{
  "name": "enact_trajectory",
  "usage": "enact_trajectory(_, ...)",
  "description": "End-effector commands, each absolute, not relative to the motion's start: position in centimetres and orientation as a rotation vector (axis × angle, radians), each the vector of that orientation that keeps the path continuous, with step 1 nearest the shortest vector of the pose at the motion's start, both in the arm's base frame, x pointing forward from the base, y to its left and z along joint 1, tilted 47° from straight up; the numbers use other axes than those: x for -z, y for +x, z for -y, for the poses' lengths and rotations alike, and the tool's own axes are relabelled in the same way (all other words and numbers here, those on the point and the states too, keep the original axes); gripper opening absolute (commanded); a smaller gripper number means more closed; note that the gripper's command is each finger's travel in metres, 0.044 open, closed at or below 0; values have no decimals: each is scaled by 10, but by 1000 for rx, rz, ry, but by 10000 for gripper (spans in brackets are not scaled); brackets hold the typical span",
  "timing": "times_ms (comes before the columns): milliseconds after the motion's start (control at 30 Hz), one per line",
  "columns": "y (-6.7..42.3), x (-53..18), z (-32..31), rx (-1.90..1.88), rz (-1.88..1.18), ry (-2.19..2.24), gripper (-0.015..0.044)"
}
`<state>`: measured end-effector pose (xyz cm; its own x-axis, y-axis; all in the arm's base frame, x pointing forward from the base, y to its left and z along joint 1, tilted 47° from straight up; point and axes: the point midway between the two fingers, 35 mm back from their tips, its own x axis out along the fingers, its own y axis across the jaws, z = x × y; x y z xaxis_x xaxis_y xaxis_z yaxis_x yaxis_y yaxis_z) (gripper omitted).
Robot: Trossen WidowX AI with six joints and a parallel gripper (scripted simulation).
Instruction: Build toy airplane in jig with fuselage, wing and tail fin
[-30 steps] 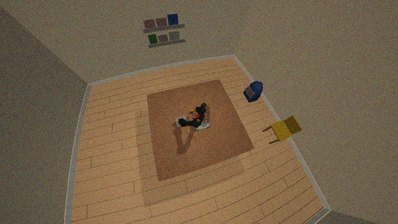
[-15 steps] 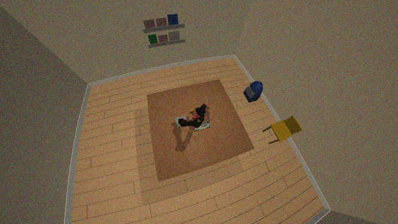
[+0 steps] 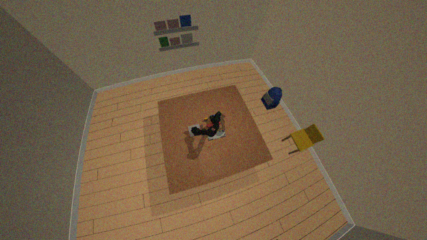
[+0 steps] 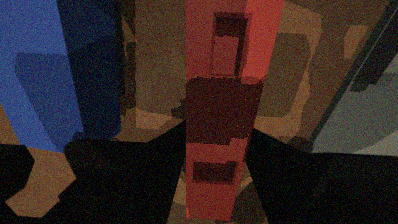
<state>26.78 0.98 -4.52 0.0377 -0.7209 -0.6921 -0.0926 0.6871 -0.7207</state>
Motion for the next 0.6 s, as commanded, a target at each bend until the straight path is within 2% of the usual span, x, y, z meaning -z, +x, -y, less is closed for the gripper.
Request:
enact_trajectory(0, 268, 44, -10, 550, -1478, -720, 85)
enact_trajectory(100, 269, 40, -17, 547, -1478, -718, 6)
enact_trajectory(133, 270, 38, -19, 546, -1478, -718, 0)
enact_trajectory(567, 273, 13, -49, 540, -1472, -704, 0)
